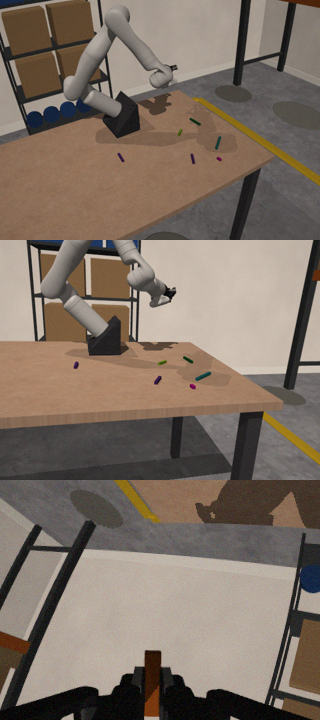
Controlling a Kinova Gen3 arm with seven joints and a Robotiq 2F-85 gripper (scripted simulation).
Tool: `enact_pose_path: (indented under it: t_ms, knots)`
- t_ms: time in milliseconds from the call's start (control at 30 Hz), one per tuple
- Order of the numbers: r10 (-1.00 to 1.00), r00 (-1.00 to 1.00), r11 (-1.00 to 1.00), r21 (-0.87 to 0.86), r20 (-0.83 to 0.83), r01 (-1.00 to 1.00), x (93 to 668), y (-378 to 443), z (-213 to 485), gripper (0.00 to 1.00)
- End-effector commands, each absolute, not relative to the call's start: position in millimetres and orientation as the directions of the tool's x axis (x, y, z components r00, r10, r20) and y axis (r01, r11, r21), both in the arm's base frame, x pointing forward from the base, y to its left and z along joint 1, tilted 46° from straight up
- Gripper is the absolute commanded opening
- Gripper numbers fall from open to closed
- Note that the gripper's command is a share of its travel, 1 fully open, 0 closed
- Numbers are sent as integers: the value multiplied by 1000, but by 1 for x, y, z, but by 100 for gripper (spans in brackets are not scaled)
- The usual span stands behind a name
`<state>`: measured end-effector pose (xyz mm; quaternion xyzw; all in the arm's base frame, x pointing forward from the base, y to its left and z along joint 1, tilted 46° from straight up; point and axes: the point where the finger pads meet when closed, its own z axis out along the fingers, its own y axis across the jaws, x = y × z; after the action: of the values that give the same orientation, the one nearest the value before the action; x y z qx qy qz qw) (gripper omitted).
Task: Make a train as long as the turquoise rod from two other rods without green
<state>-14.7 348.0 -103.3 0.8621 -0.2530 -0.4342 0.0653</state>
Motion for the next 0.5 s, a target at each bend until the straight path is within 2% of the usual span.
enact_pose_path:
  t_ms: [0, 100, 467]
  knots:
    - [-422, 578, -906, 297, -699, -303, -7, 329, -103, 5]
    - [-392, 608, -920, 287, -691, -267, -2, 319, -104, 5]
    - [-28, 797, -960, 237, -603, 146, 65, 225, -101, 5]
